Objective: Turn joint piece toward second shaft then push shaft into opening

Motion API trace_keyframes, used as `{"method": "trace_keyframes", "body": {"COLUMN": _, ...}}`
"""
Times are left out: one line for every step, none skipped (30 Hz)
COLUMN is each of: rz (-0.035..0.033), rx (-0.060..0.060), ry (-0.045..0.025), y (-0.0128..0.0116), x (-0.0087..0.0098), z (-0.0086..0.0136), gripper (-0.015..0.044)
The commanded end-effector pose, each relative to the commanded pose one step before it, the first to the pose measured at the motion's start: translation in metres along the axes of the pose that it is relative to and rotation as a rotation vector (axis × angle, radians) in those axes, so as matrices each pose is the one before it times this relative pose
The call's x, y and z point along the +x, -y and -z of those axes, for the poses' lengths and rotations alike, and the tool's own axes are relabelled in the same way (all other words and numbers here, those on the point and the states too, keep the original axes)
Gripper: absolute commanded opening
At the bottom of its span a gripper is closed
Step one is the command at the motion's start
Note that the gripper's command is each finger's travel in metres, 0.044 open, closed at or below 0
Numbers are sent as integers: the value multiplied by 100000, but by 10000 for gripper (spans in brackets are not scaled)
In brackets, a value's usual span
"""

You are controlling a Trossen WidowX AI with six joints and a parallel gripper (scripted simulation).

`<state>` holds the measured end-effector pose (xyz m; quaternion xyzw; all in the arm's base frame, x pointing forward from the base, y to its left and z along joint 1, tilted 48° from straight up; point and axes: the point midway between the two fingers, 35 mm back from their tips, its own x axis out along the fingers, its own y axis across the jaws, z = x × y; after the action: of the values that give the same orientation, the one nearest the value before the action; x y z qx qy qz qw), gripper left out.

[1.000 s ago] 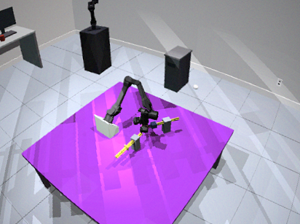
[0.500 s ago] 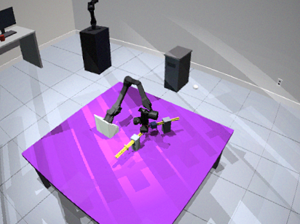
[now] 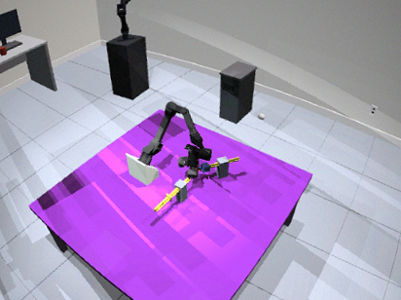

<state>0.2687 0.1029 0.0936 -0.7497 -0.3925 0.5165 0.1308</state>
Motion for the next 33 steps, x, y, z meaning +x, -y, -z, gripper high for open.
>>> {"method": "trace_keyframes", "body": {"rz": 81, "rx": 316, "ry": -59, "y": -23, "x": 27, "z": -6, "gripper": 182}}
{"method": "trace_keyframes", "body": {"rz": 0, "rx": 0, "ry": 0, "y": 0, "x": 0, "z": 0, "gripper": 182}}
{"method": "trace_keyframes", "body": {"rz": 0, "rx": 0, "ry": 0, "y": 0, "x": 0, "z": 0, "gripper": 182}}
{"method": "trace_keyframes", "body": {"rz": 0, "rx": 0, "ry": 0, "y": 0, "x": 0, "z": 0, "gripper": 182}}
{"method": "trace_keyframes", "body": {"rz": 0, "rx": 0, "ry": 0, "y": 0, "x": 0, "z": 0, "gripper": 182}}
{"method": "trace_keyframes", "body": {"rz": 0, "rx": 0, "ry": 0, "y": 0, "x": 0, "z": 0, "gripper": 182}}
{"method": "trace_keyframes", "body": {"rz": 0, "rx": 0, "ry": 0, "y": 0, "x": 0, "z": 0, "gripper": 182}}
{"method": "trace_keyframes", "body": {"rz": 0, "rx": 0, "ry": 0, "y": 0, "x": 0, "z": 0, "gripper": 182}}
{"method": "trace_keyframes", "body": {"rz": 0, "rx": 0, "ry": 0, "y": 0, "x": 0, "z": 0, "gripper": 182}}
{"method": "trace_keyframes", "body": {"rz": 0, "rx": 0, "ry": 0, "y": 0, "x": 0, "z": 0, "gripper": 182}}
{"method": "trace_keyframes", "body": {"rz": 0, "rx": 0, "ry": 0, "y": 0, "x": 0, "z": 0, "gripper": 182}}
{"method": "trace_keyframes", "body": {"rz": 0, "rx": 0, "ry": 0, "y": 0, "x": 0, "z": 0, "gripper": 182}}
{"method": "trace_keyframes", "body": {"rz": 0, "rx": 0, "ry": 0, "y": 0, "x": 0, "z": 0, "gripper": 182}}
{"method": "trace_keyframes", "body": {"rz": 0, "rx": 0, "ry": 0, "y": 0, "x": 0, "z": 0, "gripper": 182}}
{"method": "trace_keyframes", "body": {"rz": 0, "rx": 0, "ry": 0, "y": 0, "x": 0, "z": 0, "gripper": 182}}
{"method": "trace_keyframes", "body": {"rz": 0, "rx": 0, "ry": 0, "y": 0, "x": 0, "z": 0, "gripper": 182}}
{"method": "trace_keyframes", "body": {"rz": 0, "rx": 0, "ry": 0, "y": 0, "x": 0, "z": 0, "gripper": 182}}
{"method": "trace_keyframes", "body": {"rz": 0, "rx": 0, "ry": 0, "y": 0, "x": 0, "z": 0, "gripper": 182}}
{"method": "trace_keyframes", "body": {"rz": 0, "rx": 0, "ry": 0, "y": 0, "x": 0, "z": 0, "gripper": 182}}
{"method": "trace_keyframes", "body": {"rz": 0, "rx": 0, "ry": 0, "y": 0, "x": 0, "z": 0, "gripper": 182}}
{"method": "trace_keyframes", "body": {"rz": 0, "rx": 0, "ry": 0, "y": 0, "x": 0, "z": 0, "gripper": 182}}
{"method": "trace_keyframes", "body": {"rz": 0, "rx": 0, "ry": 0, "y": 0, "x": 0, "z": 0, "gripper": 182}}
{"method": "trace_keyframes", "body": {"rz": -81, "rx": -312, "ry": 59, "y": 23, "x": -27, "z": 6, "gripper": 156}}
{"method": "trace_keyframes", "body": {"rz": 0, "rx": 0, "ry": 0, "y": 0, "x": 0, "z": 0, "gripper": 147}}
{"method": "trace_keyframes", "body": {"rz": 0, "rx": 0, "ry": 0, "y": 0, "x": 0, "z": 0, "gripper": 147}}
{"method": "trace_keyframes", "body": {"rz": 0, "rx": 0, "ry": 0, "y": 0, "x": 0, "z": 0, "gripper": 147}}
{"method": "trace_keyframes", "body": {"rz": 0, "rx": 0, "ry": 0, "y": 0, "x": 0, "z": 0, "gripper": 147}}
{"method": "trace_keyframes", "body": {"rz": 0, "rx": 0, "ry": 0, "y": 0, "x": 0, "z": 0, "gripper": 147}}
{"method": "trace_keyframes", "body": {"rz": 0, "rx": 0, "ry": 0, "y": 0, "x": 0, "z": 0, "gripper": 147}}
{"method": "trace_keyframes", "body": {"rz": 0, "rx": 0, "ry": 0, "y": 0, "x": 0, "z": 0, "gripper": 121}}
{"method": "trace_keyframes", "body": {"rz": 0, "rx": 0, "ry": 0, "y": 0, "x": 0, "z": 0, "gripper": 94}}
{"method": "trace_keyframes", "body": {"rz": 0, "rx": 0, "ry": 0, "y": 0, "x": 0, "z": 0, "gripper": 68}}
{"method": "trace_keyframes", "body": {"rz": 0, "rx": 0, "ry": 0, "y": 0, "x": 0, "z": 0, "gripper": 42}}
